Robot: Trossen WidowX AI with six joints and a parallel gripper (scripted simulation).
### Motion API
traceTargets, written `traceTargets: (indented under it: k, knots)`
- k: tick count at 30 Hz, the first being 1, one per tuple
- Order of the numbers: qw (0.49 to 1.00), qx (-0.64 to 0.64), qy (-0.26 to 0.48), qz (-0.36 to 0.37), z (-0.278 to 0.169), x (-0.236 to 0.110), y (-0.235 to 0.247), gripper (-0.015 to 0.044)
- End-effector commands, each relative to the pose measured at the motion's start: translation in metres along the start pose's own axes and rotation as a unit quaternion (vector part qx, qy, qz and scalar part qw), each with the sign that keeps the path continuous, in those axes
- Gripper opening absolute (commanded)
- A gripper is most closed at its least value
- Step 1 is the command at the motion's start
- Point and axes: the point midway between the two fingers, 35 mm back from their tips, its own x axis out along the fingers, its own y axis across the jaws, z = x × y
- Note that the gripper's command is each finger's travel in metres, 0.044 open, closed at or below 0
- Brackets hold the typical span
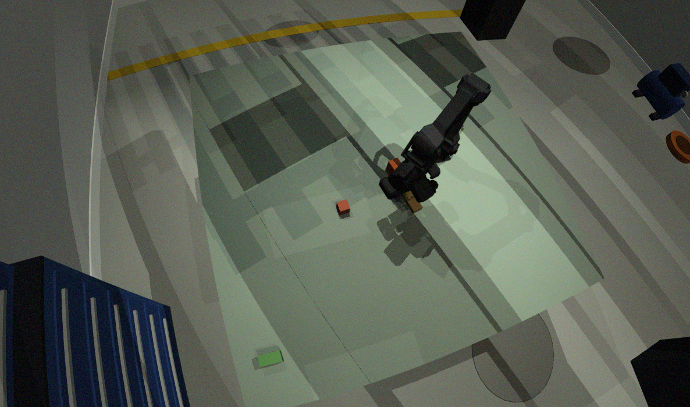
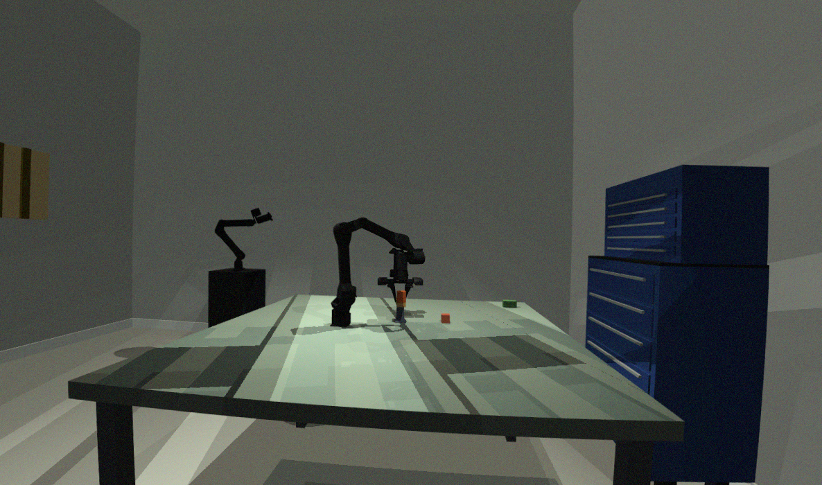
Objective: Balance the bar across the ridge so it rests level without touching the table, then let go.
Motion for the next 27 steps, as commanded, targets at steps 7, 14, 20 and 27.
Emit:
traceTargets:
  k: [7, 14, 20, 27]
  knots:
    - [1.000, 0.000, 0.000, 0.000, 0.0000, 0.0001, 0.0000, 0.0167]
    - [1.000, 0.000, 0.000, 0.000, 0.0000, 0.0001, 0.0000, 0.0167]
    - [1.000, 0.000, 0.000, 0.000, 0.0000, 0.0001, 0.0000, 0.0167]
    - [1.000, 0.000, 0.000, 0.000, 0.0000, 0.0001, 0.0000, 0.0169]
